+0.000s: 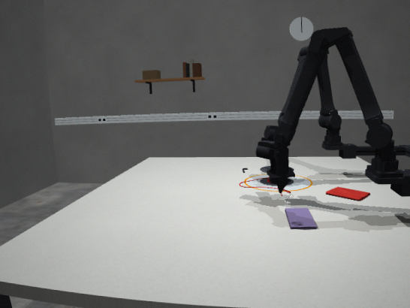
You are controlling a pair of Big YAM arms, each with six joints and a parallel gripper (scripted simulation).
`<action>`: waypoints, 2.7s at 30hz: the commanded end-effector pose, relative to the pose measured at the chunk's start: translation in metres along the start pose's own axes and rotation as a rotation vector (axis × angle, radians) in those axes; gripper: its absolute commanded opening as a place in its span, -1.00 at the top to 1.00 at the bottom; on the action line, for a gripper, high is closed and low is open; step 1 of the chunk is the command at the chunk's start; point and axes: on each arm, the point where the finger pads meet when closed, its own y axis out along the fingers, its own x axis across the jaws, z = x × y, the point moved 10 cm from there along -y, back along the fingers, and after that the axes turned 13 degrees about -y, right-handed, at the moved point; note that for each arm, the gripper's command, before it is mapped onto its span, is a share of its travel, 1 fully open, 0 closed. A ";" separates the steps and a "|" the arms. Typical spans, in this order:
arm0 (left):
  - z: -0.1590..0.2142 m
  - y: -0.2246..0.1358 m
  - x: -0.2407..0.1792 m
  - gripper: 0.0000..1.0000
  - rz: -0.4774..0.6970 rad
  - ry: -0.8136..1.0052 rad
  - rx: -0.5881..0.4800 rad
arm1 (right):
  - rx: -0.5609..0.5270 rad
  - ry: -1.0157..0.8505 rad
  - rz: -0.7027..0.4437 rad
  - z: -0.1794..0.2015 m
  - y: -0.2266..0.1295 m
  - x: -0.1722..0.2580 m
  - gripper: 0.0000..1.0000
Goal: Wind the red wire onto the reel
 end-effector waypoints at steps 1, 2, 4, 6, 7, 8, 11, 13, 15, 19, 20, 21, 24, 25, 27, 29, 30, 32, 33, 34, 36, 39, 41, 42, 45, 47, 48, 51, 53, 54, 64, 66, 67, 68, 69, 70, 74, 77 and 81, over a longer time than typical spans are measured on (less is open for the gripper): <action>-0.013 0.000 0.003 1.00 -0.010 0.017 -0.003 | 0.035 0.345 0.048 0.024 0.021 -0.010 -0.04; -0.014 0.000 0.003 1.00 -0.011 0.017 -0.001 | 0.031 0.393 0.052 0.024 0.021 -0.010 -0.04; -0.014 0.000 0.003 1.00 -0.013 0.016 0.002 | 0.026 0.490 0.059 0.024 0.021 -0.009 -0.04; -0.014 0.000 0.003 1.00 -0.014 0.015 0.003 | 0.025 0.585 0.067 0.024 0.021 -0.008 -0.04; -0.014 0.000 0.003 1.00 -0.014 0.014 0.003 | 0.026 0.631 0.070 0.023 0.021 -0.008 0.03; -0.014 0.000 0.003 1.00 -0.014 0.013 0.003 | 0.027 0.677 0.074 0.023 0.021 -0.008 0.10; -0.014 0.000 0.003 1.00 -0.013 0.017 0.003 | 0.044 0.831 0.085 0.021 0.021 -0.008 0.31; -0.014 0.000 0.004 1.00 -0.011 0.024 0.005 | 0.054 0.884 0.093 0.019 0.021 -0.008 0.38; -0.014 0.000 0.005 1.00 -0.005 0.040 0.005 | 0.080 1.018 0.119 0.016 0.022 -0.008 0.45; -0.015 0.000 0.006 1.00 0.001 0.080 0.018 | 0.126 1.213 0.179 0.009 0.023 -0.007 0.72; -0.015 0.000 0.006 1.00 0.001 0.086 0.022 | 0.126 1.213 0.179 0.009 0.023 -0.007 0.79; -0.015 0.000 0.006 1.00 0.001 0.087 0.023 | 0.126 1.213 0.179 0.009 0.023 -0.007 0.86; -0.014 0.001 0.006 1.00 0.000 0.089 0.024 | 0.126 1.210 0.179 0.009 0.023 -0.007 1.00; -0.014 0.001 0.006 1.00 0.000 0.089 0.025 | 0.128 1.194 0.177 0.009 0.023 -0.007 1.00; -0.013 0.002 0.005 1.00 0.000 0.090 0.025 | 0.136 1.088 0.168 0.009 0.023 -0.007 1.00; -0.012 0.002 0.005 1.00 0.000 0.090 0.025 | 0.151 0.860 0.149 0.009 0.023 -0.007 1.00; -0.012 0.002 0.005 1.00 0.000 0.090 0.025 | 0.151 0.860 0.149 0.009 0.023 -0.007 1.00; -0.011 0.003 0.005 1.00 0.000 0.091 0.025 | 0.160 0.704 0.135 0.009 0.023 -0.007 1.00; -0.011 0.003 0.005 1.00 0.000 0.091 0.025 | 0.163 0.610 0.124 0.009 0.023 -0.007 1.00; -0.010 0.003 0.005 1.00 0.000 0.091 0.025 | 0.162 0.556 0.117 0.010 0.023 -0.007 1.00; -0.010 0.004 0.005 1.00 -0.001 0.091 0.026 | 0.161 0.443 0.106 0.010 0.022 -0.007 1.00; -0.008 0.004 0.004 1.00 -0.001 0.091 0.026 | 0.160 0.276 0.094 0.011 0.022 -0.007 1.00; -0.007 0.005 0.004 1.00 -0.001 0.091 0.026 | 0.161 0.167 0.087 0.011 0.022 -0.007 1.00; -0.007 0.005 0.004 1.00 -0.001 0.091 0.026 | 0.162 0.112 0.083 0.011 0.022 -0.007 1.00; -0.006 0.006 0.003 1.00 -0.001 0.092 0.026 | 0.165 -0.052 0.072 0.012 0.022 -0.006 1.00; -0.006 0.006 0.003 1.00 -0.001 0.092 0.026 | 0.165 -0.107 0.068 0.012 0.022 -0.006 1.00; -0.006 0.006 0.003 1.00 -0.001 0.092 0.026 | 0.165 -0.107 0.068 0.012 0.022 -0.006 1.00; -0.006 0.006 0.003 1.00 -0.001 0.092 0.026 | 0.174 -0.351 0.047 0.011 0.020 -0.004 1.00; -0.006 0.006 0.003 1.00 -0.001 0.092 0.026 | 0.179 -0.459 0.036 0.010 0.016 0.000 1.00; -0.006 0.006 0.003 1.00 -0.001 0.092 0.026 | 0.182 -0.513 0.031 0.009 0.013 0.002 1.00; -0.005 0.006 0.003 1.00 -0.001 0.095 0.029 | 0.212 -0.950 -0.028 -0.004 0.005 0.010 0.93; -0.005 0.006 0.003 1.00 -0.001 0.096 0.029 | 0.212 -0.950 -0.028 -0.004 0.005 0.010 0.86; -0.004 0.007 0.003 1.00 -0.001 0.096 0.029 | 0.212 -0.950 -0.028 -0.004 0.005 0.010 0.79; -0.004 0.007 0.003 1.00 -0.001 0.096 0.029 | 0.212 -0.950 -0.028 -0.004 0.005 0.010 0.72; -0.004 0.007 0.003 1.00 -0.001 0.096 0.029 | 0.212 -0.950 -0.028 -0.004 0.005 0.010 0.65; -0.003 0.007 0.002 1.00 -0.001 0.096 0.029 | 0.212 -0.950 -0.028 -0.004 0.005 0.010 0.58; 0.000 0.008 0.002 1.00 0.005 0.098 0.020 | 0.212 -0.950 -0.028 -0.004 0.005 0.010 0.31; 0.003 0.009 0.002 1.00 0.010 0.099 0.013 | 0.212 -0.950 -0.028 -0.004 0.005 0.010 0.10; 0.005 0.009 0.002 1.00 0.011 0.098 0.011 | 0.212 -0.950 -0.028 -0.004 0.005 0.010 -0.04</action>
